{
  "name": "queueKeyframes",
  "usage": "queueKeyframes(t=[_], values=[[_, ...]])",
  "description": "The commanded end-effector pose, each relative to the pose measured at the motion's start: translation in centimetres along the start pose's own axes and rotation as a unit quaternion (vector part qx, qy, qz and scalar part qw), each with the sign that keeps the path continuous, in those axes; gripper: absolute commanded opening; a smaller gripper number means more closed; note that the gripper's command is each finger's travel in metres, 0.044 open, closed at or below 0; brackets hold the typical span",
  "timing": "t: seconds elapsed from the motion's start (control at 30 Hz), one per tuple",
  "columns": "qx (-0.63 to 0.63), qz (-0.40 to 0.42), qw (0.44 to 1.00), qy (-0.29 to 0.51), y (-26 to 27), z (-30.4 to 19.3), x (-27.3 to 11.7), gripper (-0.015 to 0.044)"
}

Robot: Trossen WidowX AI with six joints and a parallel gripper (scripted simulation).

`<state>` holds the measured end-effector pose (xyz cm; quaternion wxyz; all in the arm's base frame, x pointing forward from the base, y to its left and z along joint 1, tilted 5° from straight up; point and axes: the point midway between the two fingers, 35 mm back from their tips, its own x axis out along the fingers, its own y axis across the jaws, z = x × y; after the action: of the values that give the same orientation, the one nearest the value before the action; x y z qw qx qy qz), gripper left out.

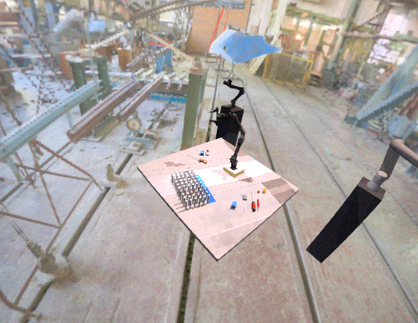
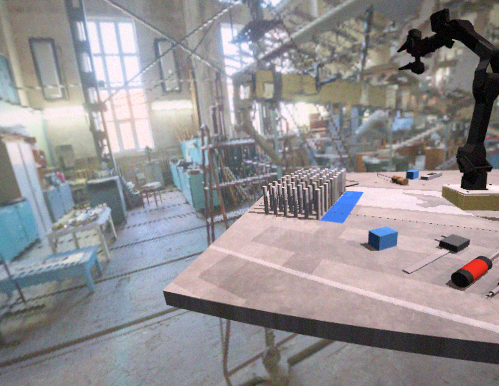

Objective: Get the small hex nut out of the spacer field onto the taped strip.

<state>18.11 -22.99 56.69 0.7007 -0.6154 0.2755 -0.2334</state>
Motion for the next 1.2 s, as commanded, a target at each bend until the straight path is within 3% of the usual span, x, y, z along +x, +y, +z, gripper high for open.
queueKeyframes(t=[0.0,0.27,0.6,0.87,1.17], values=[[0.003,0.001,1.0,-0.001,0.1,0.1,0.2,0.0426],[0.109,0.043,0.992,-0.055,5.1,5.0,8.6,0.044],[0.245,0.115,0.957,-0.103,16.1,16.7,15.5,0.044],[0.329,0.176,0.919,-0.124,26.9,26.9,14.6,0.044],[0.404,0.238,0.873,-0.137,39.2,35.0,7.5,0.044]])
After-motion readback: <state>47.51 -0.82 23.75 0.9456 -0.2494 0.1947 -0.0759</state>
